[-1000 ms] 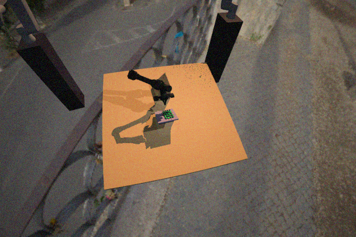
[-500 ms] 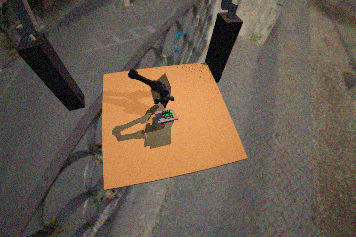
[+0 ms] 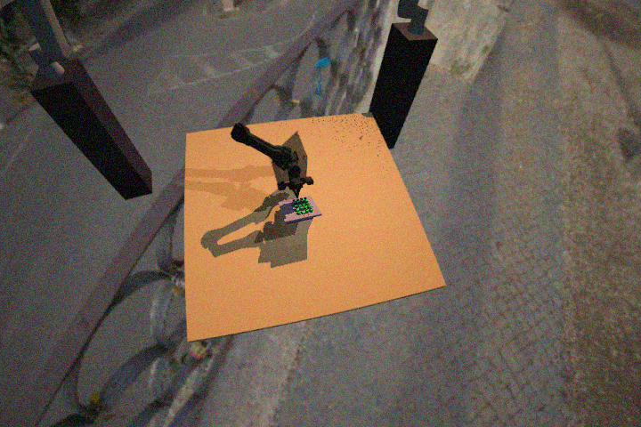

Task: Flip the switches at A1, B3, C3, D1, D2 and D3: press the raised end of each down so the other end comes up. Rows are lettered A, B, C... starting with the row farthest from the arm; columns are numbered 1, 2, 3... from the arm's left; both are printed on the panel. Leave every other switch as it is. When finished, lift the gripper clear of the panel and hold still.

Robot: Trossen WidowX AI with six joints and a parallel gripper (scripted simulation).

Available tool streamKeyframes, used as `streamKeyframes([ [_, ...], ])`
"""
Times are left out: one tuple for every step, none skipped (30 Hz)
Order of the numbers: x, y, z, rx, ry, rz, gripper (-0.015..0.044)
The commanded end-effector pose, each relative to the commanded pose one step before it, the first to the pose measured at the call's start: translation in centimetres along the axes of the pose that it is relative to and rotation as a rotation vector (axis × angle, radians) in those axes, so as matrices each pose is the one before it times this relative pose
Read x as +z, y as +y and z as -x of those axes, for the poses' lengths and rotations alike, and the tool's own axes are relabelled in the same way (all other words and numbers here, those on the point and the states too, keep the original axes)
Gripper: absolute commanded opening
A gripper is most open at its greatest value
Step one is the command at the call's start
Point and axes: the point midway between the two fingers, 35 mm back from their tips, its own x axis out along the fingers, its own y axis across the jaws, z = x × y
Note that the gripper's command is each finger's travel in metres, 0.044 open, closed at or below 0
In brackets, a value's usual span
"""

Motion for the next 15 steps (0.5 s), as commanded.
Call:
streamKeyframes([
  [-0.564, 0.159, -0.624, 0.00308, 0.01191, 0.0179, 0.0000],
  [-0.008, -0.003, -0.154, -0.00009, -0.00007, 0.0000, 0.0000],
  [-0.007, -0.004, -0.120, -0.00012, -0.00010, 0.0000, 0.0000],
  [-0.005, -0.004, -0.073, -0.00009, -0.00008, 0.0000, 0.0000],
  [-0.002, -0.001, -0.024, -0.00004, -0.00003, 0.0000, 0.0000],
  [0.000, 0.000, 0.000, 0.00000, 0.00000, 0.0000, 0.0000],
  [0.000, 0.000, 0.000, 0.00000, 0.00000, 0.0000, 0.0000],
  [0.000, 0.000, 0.000, 0.00000, 0.00000, 0.0000, 0.0000],
  [0.000, 0.000, 0.000, 0.00000, 0.00000, 0.0000, 0.0000],
  [0.000, 0.000, 0.000, 0.00000, 0.00000, 0.0000, 0.0000],
  [0.000, 0.000, 0.000, 0.00000, 0.00000, 0.0000, 0.0000],
  [0.000, 0.000, 0.000, 0.00000, 0.00000, 0.0000, 0.0000],
  [0.000, 0.000, 0.000, 0.00000, 0.00000, 0.0000, 0.0000],
  [0.000, 0.000, 0.000, 0.00000, 0.00000, 0.0000, 0.0000],
  [0.000, 0.000, 0.000, 0.00000, 0.00000, 0.0000, 0.0000],
])
